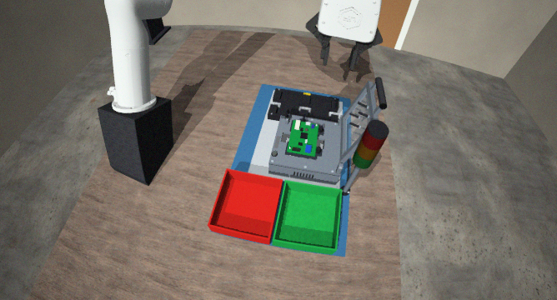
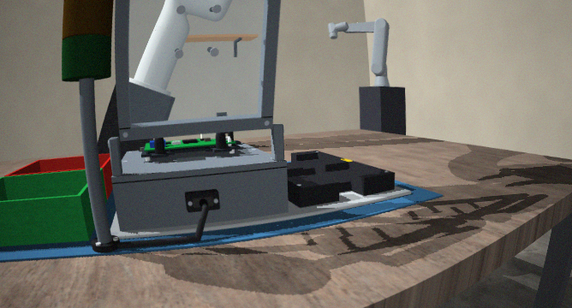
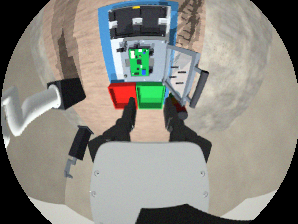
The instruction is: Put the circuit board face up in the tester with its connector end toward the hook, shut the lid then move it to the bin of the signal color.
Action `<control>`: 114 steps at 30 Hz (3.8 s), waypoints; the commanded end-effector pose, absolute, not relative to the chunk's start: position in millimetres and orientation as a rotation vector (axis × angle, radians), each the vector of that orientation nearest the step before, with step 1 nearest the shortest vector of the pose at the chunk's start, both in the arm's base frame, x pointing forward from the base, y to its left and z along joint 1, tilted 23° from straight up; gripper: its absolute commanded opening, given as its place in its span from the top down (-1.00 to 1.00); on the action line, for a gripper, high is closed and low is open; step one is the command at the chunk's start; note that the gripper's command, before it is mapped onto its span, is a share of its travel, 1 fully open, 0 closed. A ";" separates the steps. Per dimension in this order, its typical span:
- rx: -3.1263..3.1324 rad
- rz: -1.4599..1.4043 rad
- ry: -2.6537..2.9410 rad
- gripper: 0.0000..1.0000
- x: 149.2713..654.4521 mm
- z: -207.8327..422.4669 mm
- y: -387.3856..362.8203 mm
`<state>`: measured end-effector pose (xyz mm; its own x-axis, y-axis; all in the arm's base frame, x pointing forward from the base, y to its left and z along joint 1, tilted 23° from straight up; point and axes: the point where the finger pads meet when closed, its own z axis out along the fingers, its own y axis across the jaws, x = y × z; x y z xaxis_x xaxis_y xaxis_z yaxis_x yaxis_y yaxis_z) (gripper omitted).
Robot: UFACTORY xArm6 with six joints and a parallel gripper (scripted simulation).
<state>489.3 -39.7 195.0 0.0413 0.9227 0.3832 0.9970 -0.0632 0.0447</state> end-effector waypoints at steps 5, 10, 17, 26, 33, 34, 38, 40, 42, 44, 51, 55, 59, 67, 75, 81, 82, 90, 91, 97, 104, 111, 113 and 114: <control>-2.081 -0.459 -1.973 -0.01 556.3 199.4 -44.6; -2.081 -0.459 -1.973 -0.01 585.5 200.6 -46.5; -2.081 -0.459 -1.973 -0.01 594.4 201.0 -47.0; -2.081 -0.459 -1.973 -0.01 594.8 199.0 -46.2; -2.081 -0.459 -1.973 -0.01 595.1 194.2 -44.2; -2.081 -0.459 -1.973 -0.01 595.2 193.0 -43.8; -2.081 -0.459 -1.973 -0.01 595.5 188.4 -41.8; -2.081 -0.459 -1.973 -0.01 595.6 186.4 -41.1; -2.081 -0.459 -1.973 -0.01 595.7 185.0 -40.5; -2.081 -0.459 -1.973 -0.01 595.8 184.1 -40.1; -2.081 -0.459 -1.973 -0.01 595.8 183.7 -39.9; -2.081 -0.459 -1.973 -0.01 595.8 183.7 -39.9; -2.081 -0.459 -1.973 -0.01 595.9 182.8 -39.5; -2.081 -0.459 -1.973 -0.01 596.8 174.2 -36.0; -2.081 -0.459 -1.973 -0.01 598.7 155.1 -28.0; -2.081 -0.459 -1.973 -0.01 599.5 147.7 -25.0; -2.081 -0.459 -1.973 -0.01 599.5 147.7 -25.0; -2.081 -0.459 -1.973 -0.01 599.5 147.2 -24.8; -2.081 -0.459 -1.973 -0.01 599.5 147.2 -24.8; -2.081 -0.459 -1.973 1.00 599.5 147.2 -24.8; -2.081 -0.459 -1.973 1.00 599.5 147.2 -24.8; -2.081 -0.459 -1.973 1.00 599.5 147.2 -24.8; -2.081 -0.459 -1.973 1.00 599.5 147.2 -24.8; -2.081 -0.459 -1.973 1.00 599.5 147.2 -24.8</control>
